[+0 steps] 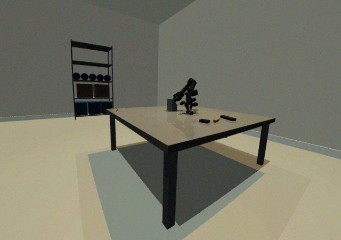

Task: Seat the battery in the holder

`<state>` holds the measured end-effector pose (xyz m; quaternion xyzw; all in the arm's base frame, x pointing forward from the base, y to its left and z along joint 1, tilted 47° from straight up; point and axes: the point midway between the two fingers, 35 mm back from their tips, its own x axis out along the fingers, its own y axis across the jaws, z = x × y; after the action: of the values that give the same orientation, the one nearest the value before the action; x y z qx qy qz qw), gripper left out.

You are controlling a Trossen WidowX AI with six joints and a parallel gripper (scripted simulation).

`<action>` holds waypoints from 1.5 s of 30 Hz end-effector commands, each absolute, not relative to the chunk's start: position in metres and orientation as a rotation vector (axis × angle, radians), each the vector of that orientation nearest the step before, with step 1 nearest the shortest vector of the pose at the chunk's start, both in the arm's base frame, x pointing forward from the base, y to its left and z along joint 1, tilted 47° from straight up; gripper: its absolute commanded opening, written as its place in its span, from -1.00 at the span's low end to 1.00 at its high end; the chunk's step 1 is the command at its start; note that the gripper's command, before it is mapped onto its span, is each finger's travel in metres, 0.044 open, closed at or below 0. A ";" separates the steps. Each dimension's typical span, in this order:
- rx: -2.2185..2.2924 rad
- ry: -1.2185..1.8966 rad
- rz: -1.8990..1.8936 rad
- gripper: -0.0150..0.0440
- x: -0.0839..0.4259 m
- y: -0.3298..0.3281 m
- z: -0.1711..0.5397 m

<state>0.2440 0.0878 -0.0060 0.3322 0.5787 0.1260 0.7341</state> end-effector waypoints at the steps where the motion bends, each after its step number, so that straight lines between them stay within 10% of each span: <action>1: 0.726 1.310 0.287 -0.28 0.241 0.089 -0.009; 45: 0.664 1.539 0.379 -0.28 0.251 0.093 -0.013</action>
<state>0.2537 0.0914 -0.0120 0.2926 0.6683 0.1623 0.6644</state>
